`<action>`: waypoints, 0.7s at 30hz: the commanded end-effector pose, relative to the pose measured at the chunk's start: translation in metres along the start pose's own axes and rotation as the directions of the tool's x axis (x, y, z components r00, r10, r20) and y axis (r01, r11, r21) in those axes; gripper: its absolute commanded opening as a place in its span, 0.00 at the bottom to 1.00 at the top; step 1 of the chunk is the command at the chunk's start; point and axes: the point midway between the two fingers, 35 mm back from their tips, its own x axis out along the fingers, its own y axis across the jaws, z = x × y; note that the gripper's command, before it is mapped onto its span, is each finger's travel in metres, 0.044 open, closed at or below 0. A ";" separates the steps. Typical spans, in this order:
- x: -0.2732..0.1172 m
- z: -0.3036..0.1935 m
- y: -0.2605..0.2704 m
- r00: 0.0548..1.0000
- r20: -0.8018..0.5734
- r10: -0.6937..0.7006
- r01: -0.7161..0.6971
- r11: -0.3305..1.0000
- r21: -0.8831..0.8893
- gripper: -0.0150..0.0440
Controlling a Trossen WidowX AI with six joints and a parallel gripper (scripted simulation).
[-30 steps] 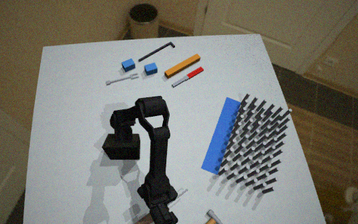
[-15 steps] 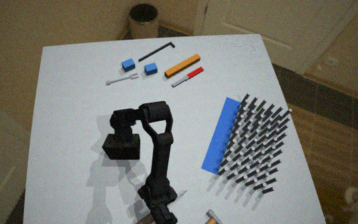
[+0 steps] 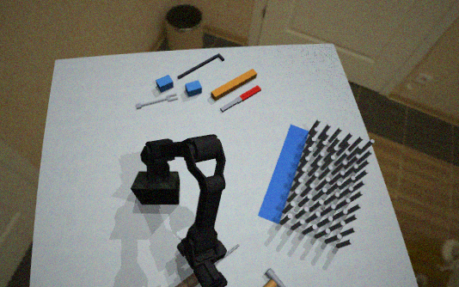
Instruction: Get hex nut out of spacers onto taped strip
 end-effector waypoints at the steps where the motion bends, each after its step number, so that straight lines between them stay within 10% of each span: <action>1: 0.007 0.000 0.005 1.000 0.000 0.005 -0.005 1.000 0.002 0.25; 21: 0.007 0.000 0.006 0.997 0.002 -0.074 0.074 0.997 -0.019 0.25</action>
